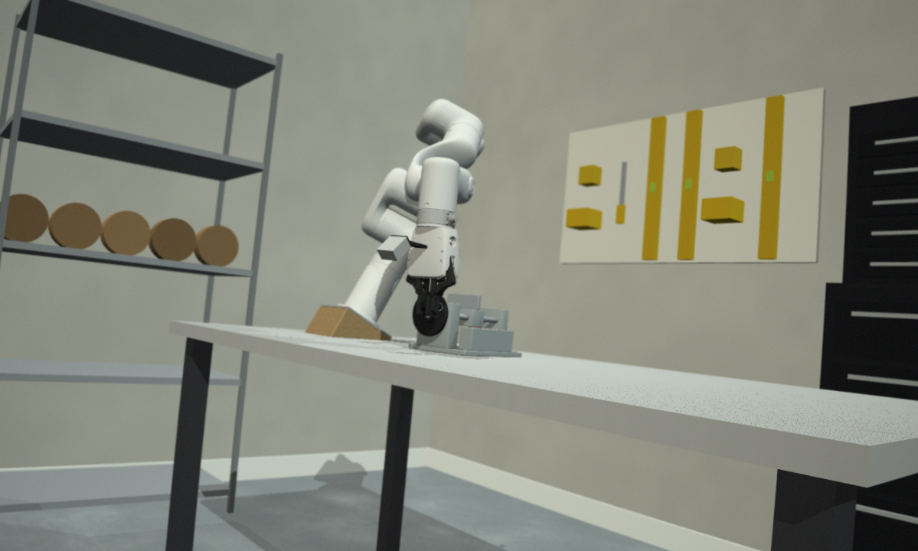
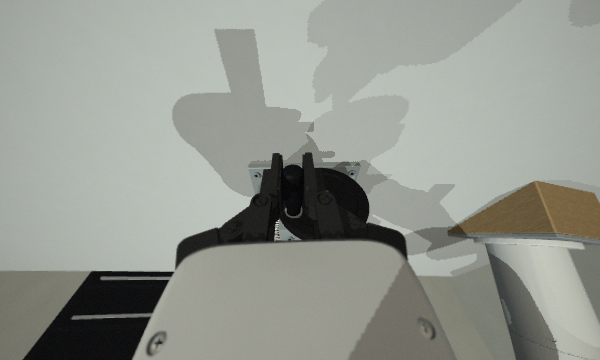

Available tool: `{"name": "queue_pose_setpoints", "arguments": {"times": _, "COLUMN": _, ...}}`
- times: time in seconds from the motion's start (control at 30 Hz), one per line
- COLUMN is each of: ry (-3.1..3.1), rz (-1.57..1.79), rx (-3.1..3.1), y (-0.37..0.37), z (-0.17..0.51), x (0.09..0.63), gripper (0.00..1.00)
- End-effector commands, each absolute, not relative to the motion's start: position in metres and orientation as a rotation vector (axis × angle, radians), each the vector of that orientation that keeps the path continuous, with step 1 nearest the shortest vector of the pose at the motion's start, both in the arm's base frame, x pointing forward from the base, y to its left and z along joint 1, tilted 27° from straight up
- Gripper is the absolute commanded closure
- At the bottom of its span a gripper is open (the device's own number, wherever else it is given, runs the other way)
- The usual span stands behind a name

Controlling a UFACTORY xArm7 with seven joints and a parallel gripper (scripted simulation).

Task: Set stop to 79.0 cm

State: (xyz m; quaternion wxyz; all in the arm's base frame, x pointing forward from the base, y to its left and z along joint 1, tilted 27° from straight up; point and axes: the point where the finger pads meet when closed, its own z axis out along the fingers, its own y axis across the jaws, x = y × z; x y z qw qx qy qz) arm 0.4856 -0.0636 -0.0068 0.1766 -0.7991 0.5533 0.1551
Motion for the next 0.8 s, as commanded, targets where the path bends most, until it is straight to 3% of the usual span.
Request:
{"name": "queue_pose_setpoints", "arguments": {"times": 0.0, "ry": 1.569, "rz": 0.436, "rx": -2.262, "y": -0.071, "z": 0.0, "x": 0.481, "gripper": 0.94}}
{"name": "queue_pose_setpoints", "arguments": {"times": 0.77, "ry": 1.569, "rz": 0.436, "rx": -2.262, "y": -0.083, "z": 0.005, "x": 0.457, "gripper": 0.94}}
